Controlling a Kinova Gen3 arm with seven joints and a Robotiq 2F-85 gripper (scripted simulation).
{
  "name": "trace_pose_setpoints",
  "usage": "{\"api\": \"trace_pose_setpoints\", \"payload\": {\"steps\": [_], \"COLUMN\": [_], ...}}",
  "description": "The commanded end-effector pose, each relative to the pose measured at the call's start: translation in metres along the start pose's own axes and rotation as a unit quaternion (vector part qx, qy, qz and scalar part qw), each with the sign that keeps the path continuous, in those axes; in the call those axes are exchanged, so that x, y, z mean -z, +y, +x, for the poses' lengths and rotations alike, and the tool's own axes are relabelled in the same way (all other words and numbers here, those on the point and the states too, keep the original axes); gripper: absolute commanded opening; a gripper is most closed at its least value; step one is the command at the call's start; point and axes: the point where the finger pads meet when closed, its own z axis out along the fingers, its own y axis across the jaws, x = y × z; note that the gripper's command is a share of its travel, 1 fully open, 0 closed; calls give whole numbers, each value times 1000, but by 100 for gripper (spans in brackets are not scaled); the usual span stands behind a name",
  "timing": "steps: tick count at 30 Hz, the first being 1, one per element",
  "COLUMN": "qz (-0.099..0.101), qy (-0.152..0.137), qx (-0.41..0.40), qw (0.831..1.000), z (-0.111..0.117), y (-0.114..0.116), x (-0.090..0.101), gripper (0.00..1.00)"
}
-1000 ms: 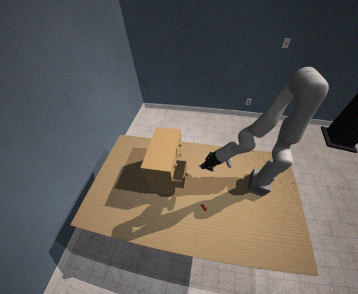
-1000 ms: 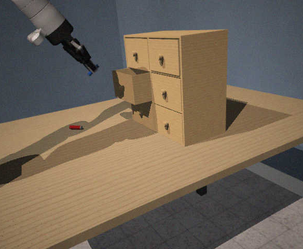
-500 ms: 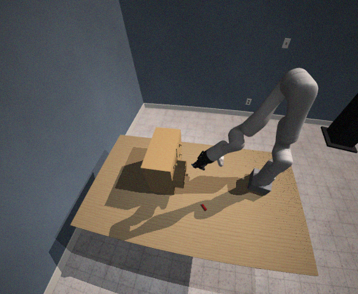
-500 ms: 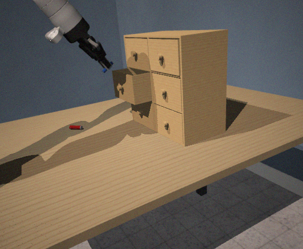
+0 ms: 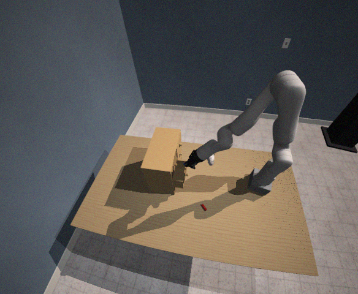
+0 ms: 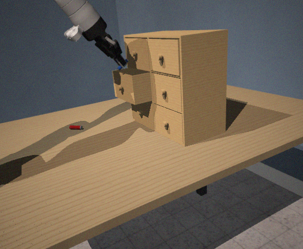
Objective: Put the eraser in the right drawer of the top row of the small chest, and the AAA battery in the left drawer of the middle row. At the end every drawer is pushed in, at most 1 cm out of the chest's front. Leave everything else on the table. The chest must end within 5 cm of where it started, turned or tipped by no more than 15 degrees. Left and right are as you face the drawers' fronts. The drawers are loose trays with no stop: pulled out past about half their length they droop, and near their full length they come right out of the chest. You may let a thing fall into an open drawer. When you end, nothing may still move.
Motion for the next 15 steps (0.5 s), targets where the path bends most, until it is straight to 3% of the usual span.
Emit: {"api": "trace_pose_setpoints", "payload": {"steps": [1, 15], "qz": [0, 0], "qy": [1, 1], "qx": [-1, -1], "qw": [1000, 1000], "z": [-5, -26], "y": [0, 0], "x": [-6, -21], "gripper": [5, 5]}}
